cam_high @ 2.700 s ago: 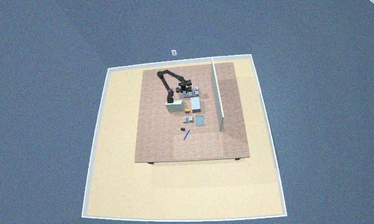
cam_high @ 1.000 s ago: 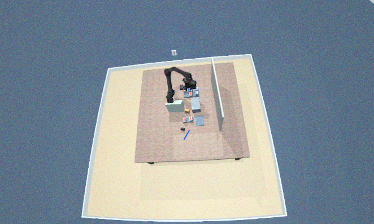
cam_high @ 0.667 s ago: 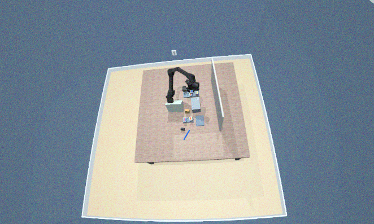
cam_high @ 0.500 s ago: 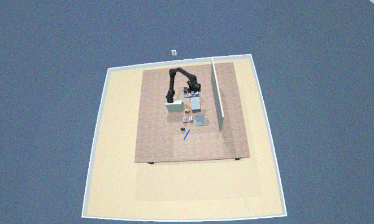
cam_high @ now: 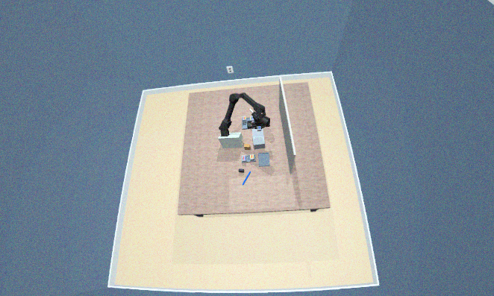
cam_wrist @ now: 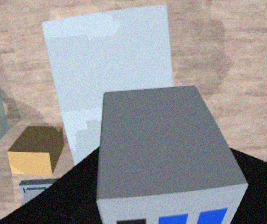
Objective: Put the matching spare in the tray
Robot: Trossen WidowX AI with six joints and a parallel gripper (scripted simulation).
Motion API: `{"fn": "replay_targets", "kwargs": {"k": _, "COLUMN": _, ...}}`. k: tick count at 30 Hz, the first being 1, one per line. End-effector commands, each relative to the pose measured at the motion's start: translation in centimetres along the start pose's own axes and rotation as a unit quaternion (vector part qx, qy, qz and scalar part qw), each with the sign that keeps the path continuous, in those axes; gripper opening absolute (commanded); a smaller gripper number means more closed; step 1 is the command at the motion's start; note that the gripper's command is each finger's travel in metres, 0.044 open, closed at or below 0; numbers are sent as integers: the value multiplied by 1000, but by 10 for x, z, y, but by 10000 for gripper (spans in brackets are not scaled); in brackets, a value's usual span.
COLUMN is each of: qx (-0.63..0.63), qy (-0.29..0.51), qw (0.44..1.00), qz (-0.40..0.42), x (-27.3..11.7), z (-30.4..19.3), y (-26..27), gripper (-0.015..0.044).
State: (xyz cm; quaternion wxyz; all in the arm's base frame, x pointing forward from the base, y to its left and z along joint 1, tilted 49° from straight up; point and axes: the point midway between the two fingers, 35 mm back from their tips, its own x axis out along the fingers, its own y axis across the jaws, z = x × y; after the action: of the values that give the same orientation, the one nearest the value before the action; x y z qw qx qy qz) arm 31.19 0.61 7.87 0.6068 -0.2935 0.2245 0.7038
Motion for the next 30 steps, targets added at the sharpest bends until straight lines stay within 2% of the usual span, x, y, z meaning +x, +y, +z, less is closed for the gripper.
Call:
{"fn": "replay_targets", "kwargs": {"k": 1, "qx": 0, "qy": 2, "qw": 1000, "qz": 2, "x": 1, "z": -22, "y": -8, "gripper": 0}}
{"fn": "replay_targets", "kwargs": {"k": 30, "qx": -6, "qy": -4, "qw": 1000, "qz": 2, "x": 26, "z": -168, "y": -27, "gripper": 0}}
